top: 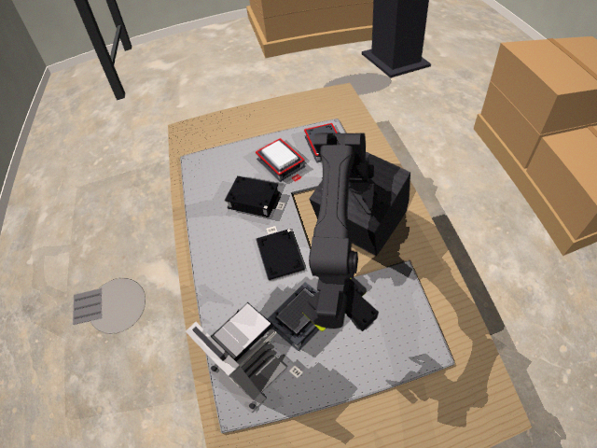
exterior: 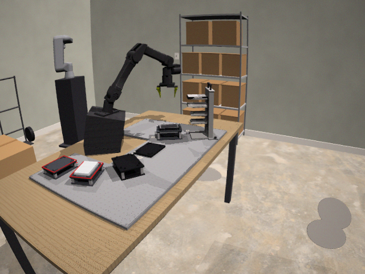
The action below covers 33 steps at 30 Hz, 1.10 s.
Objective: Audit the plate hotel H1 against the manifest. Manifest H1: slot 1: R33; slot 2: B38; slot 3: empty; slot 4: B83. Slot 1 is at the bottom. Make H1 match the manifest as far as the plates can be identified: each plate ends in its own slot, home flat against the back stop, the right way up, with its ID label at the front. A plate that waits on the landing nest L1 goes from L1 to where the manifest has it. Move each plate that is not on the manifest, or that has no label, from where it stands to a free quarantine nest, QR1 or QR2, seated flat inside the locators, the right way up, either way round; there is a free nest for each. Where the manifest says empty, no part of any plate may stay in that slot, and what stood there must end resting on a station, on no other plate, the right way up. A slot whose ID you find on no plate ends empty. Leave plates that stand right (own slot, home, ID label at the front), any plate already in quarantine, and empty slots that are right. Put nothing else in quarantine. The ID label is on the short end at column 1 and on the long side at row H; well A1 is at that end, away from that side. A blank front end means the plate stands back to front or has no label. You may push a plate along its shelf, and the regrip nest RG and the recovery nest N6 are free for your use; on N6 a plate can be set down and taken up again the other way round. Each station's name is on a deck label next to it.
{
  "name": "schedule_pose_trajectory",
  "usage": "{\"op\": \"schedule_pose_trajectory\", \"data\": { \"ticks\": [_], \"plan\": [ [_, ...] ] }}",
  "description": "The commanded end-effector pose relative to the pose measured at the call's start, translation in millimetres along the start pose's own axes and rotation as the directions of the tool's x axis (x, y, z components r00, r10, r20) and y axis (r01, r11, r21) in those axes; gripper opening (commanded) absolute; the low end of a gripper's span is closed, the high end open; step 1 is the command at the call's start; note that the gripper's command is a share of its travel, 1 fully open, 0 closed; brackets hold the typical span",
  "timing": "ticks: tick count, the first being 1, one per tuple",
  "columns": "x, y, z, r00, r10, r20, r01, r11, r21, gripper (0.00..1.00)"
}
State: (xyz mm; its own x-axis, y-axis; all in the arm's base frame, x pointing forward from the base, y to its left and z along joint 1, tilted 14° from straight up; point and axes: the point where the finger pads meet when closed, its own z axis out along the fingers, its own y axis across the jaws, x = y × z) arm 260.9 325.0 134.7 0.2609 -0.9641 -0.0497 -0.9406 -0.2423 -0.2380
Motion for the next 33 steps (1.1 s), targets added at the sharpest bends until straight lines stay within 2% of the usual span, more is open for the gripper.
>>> {"op": "schedule_pose_trajectory", "data": {
  "ticks": [1,8,10,14,25,27,33],
  "plan": [
    [12.0,-3.8,-6.1,0.994,0.108,0.021,-0.109,0.994,0.012,1.00],
    [35.2,-5.7,-5.7,0.963,0.268,0.021,-0.269,0.963,0.009,1.00],
    [35.2,-5.7,-5.7,0.963,0.268,0.021,-0.269,0.963,0.009,1.00],
    [48.5,-6.8,-5.5,0.934,0.357,0.022,-0.357,0.934,0.008,1.00],
    [85.0,-9.9,-5.0,0.813,0.582,0.023,-0.582,0.813,0.004,1.00],
    [85.0,-9.9,-5.0,0.813,0.582,0.023,-0.582,0.813,0.004,1.00],
    [104.9,-11.5,-4.8,0.724,0.690,0.023,-0.690,0.724,0.002,1.00]
  ]
}}
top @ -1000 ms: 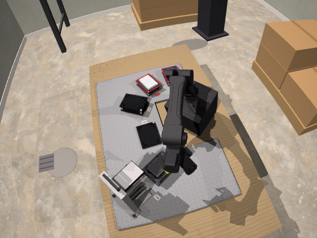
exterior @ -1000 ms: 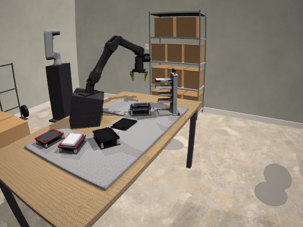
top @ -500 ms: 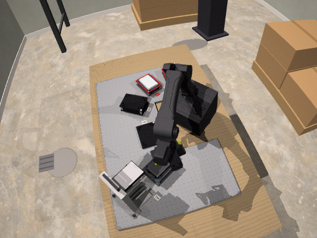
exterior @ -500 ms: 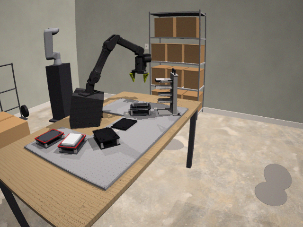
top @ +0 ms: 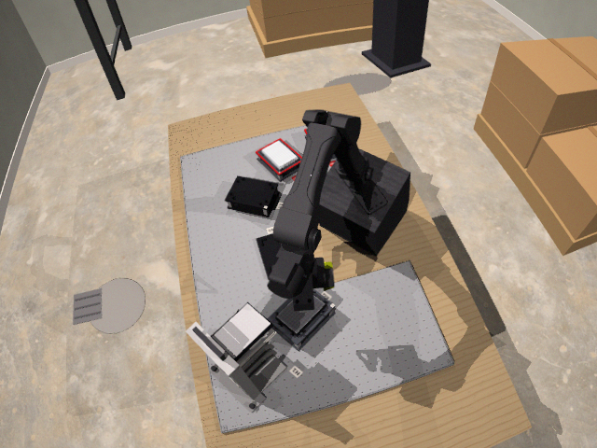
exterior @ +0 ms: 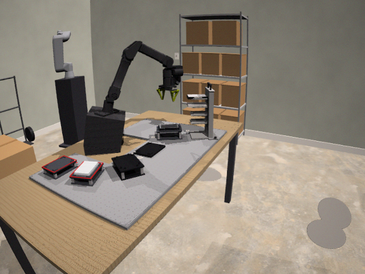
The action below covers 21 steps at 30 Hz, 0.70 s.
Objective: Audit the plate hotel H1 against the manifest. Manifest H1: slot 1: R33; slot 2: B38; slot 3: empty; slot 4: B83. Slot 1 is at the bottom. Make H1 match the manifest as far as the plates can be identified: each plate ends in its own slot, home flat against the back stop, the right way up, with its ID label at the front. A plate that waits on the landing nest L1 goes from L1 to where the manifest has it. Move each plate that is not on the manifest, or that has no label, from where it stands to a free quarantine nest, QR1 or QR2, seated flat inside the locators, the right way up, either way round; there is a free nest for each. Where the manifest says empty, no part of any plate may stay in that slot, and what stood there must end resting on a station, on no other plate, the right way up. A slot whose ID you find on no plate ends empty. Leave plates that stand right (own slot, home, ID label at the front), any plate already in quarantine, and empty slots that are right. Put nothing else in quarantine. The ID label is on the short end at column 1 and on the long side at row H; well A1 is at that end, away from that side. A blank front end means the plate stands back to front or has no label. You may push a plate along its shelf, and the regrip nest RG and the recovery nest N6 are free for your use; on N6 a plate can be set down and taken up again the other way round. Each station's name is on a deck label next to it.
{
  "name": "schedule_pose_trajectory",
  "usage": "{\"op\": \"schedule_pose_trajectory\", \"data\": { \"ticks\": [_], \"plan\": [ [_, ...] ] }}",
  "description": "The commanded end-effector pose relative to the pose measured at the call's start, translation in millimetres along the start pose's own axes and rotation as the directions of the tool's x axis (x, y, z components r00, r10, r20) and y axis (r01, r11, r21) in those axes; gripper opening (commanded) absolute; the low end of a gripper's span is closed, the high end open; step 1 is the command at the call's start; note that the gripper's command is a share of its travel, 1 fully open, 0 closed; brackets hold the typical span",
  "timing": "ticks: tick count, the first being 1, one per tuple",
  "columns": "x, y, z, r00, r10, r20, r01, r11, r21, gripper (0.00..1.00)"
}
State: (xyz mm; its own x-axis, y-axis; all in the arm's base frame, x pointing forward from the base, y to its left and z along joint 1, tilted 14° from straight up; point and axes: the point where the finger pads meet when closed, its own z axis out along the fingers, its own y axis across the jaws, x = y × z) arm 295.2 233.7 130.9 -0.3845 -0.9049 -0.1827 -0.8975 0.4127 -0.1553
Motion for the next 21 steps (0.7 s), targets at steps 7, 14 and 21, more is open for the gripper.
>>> {"op": "schedule_pose_trajectory", "data": {
  "ticks": [7,14,21],
  "plan": [
    [20.3,-20.5,-5.7,0.969,0.247,0.024,-0.247,0.969,-0.003,1.00],
    [14.7,-15.3,-5.9,0.940,0.340,0.020,-0.340,0.940,-0.011,1.00],
    [15.7,-16.9,-5.9,0.870,0.492,0.018,-0.492,0.870,-0.011,1.00]
  ]
}}
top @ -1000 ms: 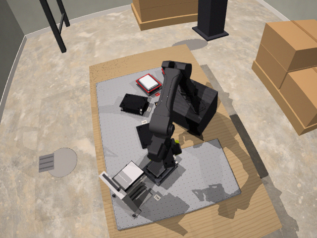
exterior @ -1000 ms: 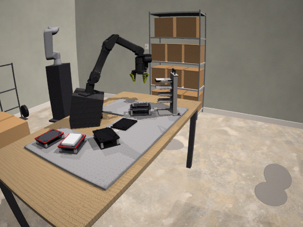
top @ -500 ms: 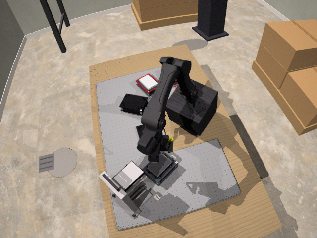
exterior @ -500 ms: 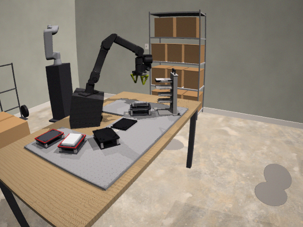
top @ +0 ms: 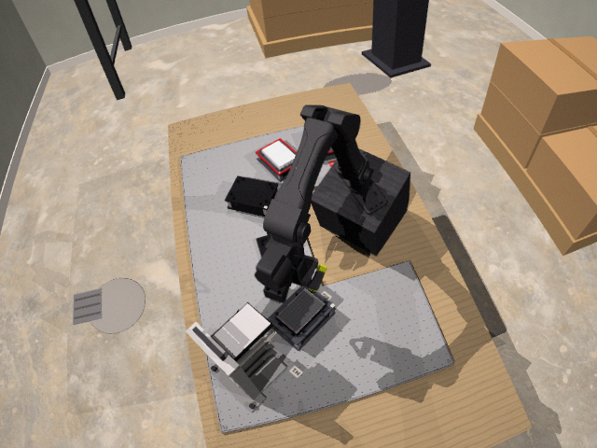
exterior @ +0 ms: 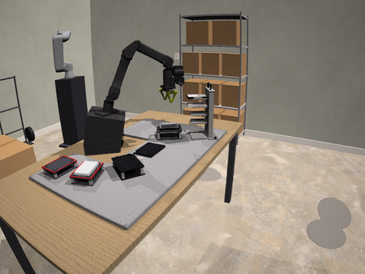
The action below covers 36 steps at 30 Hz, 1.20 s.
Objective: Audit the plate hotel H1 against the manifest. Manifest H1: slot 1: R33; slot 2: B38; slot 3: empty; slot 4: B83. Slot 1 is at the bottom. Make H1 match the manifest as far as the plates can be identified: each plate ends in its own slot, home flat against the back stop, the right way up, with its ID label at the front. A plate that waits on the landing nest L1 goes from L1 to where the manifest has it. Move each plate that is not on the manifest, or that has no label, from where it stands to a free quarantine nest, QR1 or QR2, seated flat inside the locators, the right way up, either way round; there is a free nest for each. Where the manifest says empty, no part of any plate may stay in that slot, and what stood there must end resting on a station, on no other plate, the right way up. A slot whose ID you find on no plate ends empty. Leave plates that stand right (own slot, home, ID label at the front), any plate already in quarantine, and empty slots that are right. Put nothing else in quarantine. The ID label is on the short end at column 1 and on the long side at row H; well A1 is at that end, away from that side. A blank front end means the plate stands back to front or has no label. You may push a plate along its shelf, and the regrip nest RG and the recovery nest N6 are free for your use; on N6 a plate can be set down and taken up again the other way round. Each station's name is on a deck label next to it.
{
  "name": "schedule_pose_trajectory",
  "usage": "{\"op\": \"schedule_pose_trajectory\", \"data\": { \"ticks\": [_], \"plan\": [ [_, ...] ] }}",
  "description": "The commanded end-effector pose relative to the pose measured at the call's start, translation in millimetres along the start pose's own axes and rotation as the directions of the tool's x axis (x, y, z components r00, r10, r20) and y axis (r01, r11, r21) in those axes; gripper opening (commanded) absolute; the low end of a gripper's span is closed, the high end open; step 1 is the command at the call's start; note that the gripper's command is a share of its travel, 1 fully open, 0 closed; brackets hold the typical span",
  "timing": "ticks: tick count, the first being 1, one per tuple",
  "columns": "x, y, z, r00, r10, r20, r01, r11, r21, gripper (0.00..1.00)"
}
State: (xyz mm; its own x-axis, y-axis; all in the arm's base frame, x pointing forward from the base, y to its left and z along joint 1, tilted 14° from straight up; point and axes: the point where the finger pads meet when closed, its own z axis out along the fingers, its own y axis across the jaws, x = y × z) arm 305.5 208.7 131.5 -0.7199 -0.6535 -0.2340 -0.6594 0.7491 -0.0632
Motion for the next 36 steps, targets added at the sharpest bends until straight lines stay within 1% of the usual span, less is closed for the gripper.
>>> {"op": "schedule_pose_trajectory", "data": {
  "ticks": [1,5,7,15,16,17,22,24,36],
  "plan": [
    [-1.5,3.7,-4.8,0.994,0.112,0.015,-0.112,0.994,-0.009,1.00],
    [-1.5,3.6,-4.8,0.979,0.204,0.014,-0.204,0.979,-0.009,1.00],
    [-1.5,3.6,-4.8,0.979,0.204,0.014,-0.204,0.979,-0.009,1.00],
    [-1.4,3.5,-4.8,0.930,0.368,0.012,-0.368,0.930,-0.011,1.00],
    [2.3,4.0,9.9,0.930,0.368,-0.012,-0.368,0.930,-0.004,1.00],
    [2.7,3.7,14.1,0.929,0.369,-0.015,-0.369,0.930,-0.003,1.00],
    [3.4,1.8,30.8,0.927,0.374,-0.015,-0.374,0.928,-0.002,1.00],
    [3.4,1.8,30.8,0.927,0.374,-0.015,-0.374,0.928,-0.002,1.00],
    [4.8,-1.2,70.6,0.928,0.373,-0.015,-0.373,0.928,0.000,1.00]
  ]
}}
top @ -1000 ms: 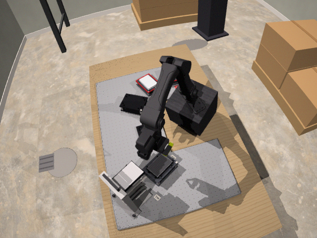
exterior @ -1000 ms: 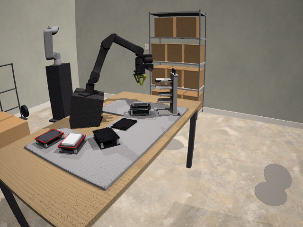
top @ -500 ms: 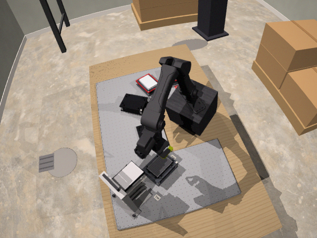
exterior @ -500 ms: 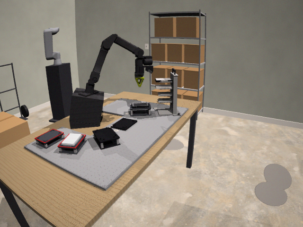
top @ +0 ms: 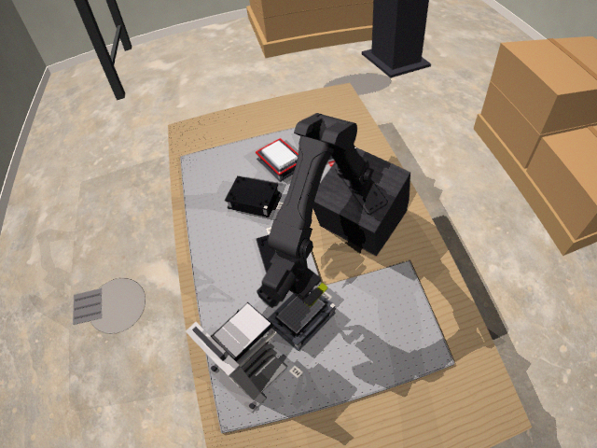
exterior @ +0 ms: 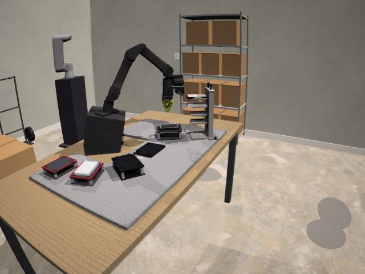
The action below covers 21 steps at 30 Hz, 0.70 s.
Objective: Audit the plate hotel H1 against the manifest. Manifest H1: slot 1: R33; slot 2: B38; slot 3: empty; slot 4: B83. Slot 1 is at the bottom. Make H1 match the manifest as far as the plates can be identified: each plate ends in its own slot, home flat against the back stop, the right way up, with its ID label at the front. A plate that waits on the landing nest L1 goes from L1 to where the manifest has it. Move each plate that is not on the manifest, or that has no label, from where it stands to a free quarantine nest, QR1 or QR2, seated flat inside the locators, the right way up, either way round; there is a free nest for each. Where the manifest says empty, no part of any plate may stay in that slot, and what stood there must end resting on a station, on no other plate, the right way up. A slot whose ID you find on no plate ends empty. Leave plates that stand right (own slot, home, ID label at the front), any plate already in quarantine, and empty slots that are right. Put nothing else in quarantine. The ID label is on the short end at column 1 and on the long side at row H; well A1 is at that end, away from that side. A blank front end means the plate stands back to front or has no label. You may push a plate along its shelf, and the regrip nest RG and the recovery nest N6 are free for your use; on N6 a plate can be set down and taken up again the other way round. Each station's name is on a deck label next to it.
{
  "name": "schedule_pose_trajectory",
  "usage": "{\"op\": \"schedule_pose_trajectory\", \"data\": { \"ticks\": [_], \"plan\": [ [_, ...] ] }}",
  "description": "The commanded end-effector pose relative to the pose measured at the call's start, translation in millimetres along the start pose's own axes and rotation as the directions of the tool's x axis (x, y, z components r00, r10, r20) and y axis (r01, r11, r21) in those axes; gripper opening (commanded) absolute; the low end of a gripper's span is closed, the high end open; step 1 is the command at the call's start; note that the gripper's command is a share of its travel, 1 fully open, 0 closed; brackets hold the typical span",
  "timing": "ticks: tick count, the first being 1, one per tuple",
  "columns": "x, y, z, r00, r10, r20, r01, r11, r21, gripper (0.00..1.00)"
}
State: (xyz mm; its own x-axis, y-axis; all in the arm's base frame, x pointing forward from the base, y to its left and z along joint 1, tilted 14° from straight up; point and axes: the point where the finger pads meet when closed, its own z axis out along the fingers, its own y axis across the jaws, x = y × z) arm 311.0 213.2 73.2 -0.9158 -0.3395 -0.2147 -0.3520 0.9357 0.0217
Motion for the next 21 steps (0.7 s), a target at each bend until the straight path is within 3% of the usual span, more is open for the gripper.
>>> {"op": "schedule_pose_trajectory", "data": {
  "ticks": [1,6,16,17,19,21],
  "plan": [
    [-3.7,-3.4,15.6,1.000,0.010,0.012,-0.010,1.000,-0.004,1.00],
    [-5.5,-0.7,24.1,1.000,0.004,0.018,-0.004,1.000,-0.007,1.00],
    [-3.8,-3.5,56.4,1.000,0.010,0.012,-0.010,1.000,-0.004,1.00],
    [-5.4,-2.3,55.4,1.000,0.008,0.017,-0.008,1.000,-0.005,1.00],
    [-20.3,1.6,37.6,0.997,0.009,0.075,-0.007,1.000,-0.020,1.00],
    [-20.3,1.5,37.6,0.997,0.009,0.075,-0.007,1.000,-0.020,1.00]
  ]
}}
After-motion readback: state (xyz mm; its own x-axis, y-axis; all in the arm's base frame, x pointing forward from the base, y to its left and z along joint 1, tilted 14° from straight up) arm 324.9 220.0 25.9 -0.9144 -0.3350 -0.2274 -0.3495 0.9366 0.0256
